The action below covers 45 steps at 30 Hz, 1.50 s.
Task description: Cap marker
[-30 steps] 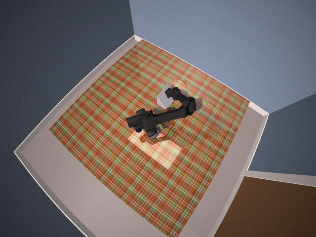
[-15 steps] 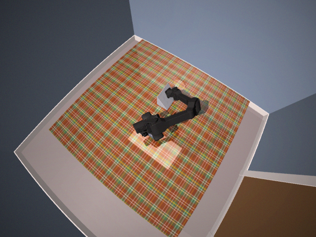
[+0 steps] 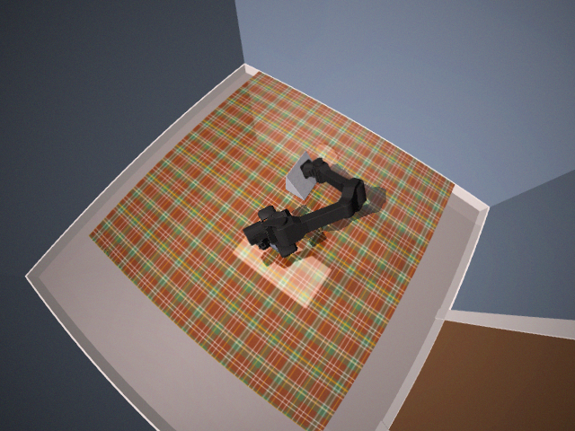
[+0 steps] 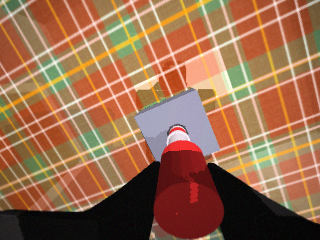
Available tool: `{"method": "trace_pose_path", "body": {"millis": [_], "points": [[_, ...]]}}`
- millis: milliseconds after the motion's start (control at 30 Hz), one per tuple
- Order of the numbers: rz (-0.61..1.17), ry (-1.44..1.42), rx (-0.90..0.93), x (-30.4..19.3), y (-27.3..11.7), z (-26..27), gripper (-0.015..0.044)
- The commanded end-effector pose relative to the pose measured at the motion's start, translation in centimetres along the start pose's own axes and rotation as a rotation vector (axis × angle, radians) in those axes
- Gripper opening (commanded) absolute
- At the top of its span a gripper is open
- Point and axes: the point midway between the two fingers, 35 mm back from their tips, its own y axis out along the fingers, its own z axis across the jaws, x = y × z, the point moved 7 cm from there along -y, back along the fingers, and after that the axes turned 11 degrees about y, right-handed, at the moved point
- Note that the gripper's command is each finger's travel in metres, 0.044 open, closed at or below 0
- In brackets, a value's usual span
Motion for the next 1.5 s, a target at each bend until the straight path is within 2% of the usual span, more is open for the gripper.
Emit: {"method": "trace_pose_path", "body": {"millis": [0,633,933,1467], "points": [[0.003,0.004,0.004,-0.1,0.6,0.1,0.0000],[0.004,0.004,0.005,-0.2,3.7,0.1,0.0000],[0.004,0.004,0.006,-0.2,3.8,0.1,0.0000],[0.003,-0.001,0.003,-0.2,3.8,0.0,0.0420]]}}
